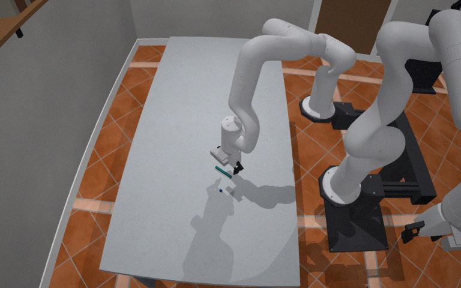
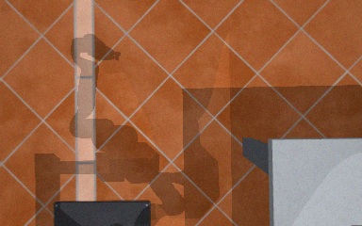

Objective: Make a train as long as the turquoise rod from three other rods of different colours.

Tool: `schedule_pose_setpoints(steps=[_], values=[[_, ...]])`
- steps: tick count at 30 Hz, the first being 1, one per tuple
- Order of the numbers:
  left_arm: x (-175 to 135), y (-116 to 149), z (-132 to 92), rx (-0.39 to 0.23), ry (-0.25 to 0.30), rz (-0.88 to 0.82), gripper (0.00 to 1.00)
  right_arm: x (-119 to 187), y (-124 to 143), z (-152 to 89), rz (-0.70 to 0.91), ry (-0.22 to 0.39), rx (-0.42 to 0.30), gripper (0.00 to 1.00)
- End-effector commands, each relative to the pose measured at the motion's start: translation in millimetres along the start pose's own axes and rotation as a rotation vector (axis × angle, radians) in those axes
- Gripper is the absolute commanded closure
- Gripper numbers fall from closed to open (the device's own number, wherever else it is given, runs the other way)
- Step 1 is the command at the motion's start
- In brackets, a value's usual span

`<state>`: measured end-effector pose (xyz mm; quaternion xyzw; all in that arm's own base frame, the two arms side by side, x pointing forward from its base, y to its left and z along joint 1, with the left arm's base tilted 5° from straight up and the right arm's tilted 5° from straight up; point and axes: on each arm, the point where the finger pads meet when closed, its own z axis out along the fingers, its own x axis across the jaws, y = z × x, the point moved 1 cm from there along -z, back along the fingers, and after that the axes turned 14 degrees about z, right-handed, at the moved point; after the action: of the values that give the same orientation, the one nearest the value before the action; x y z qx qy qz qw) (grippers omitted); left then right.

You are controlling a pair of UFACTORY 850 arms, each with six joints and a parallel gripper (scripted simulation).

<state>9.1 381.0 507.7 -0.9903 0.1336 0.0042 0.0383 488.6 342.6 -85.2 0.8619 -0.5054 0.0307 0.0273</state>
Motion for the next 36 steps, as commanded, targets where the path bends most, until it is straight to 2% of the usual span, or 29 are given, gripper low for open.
schedule_pose_setpoints(steps=[1, 29, 36], values=[[-0.1, -0.4, -1.0, 0.002, -0.001, 0.000, 0.00, -0.1, -1.1, -1.0, 0.000, 0.000, 0.002, 0.00], [-0.1, -0.4, -1.0, 0.002, -0.001, 0.000, 0.00, -0.2, -1.1, -1.0, 0.001, 0.000, 0.002, 0.00], [-0.1, -0.4, -1.0, 0.002, -0.001, 0.000, 0.00, -1.3, -2.3, -4.0, 0.093, 0.000, 0.002, 0.00]])
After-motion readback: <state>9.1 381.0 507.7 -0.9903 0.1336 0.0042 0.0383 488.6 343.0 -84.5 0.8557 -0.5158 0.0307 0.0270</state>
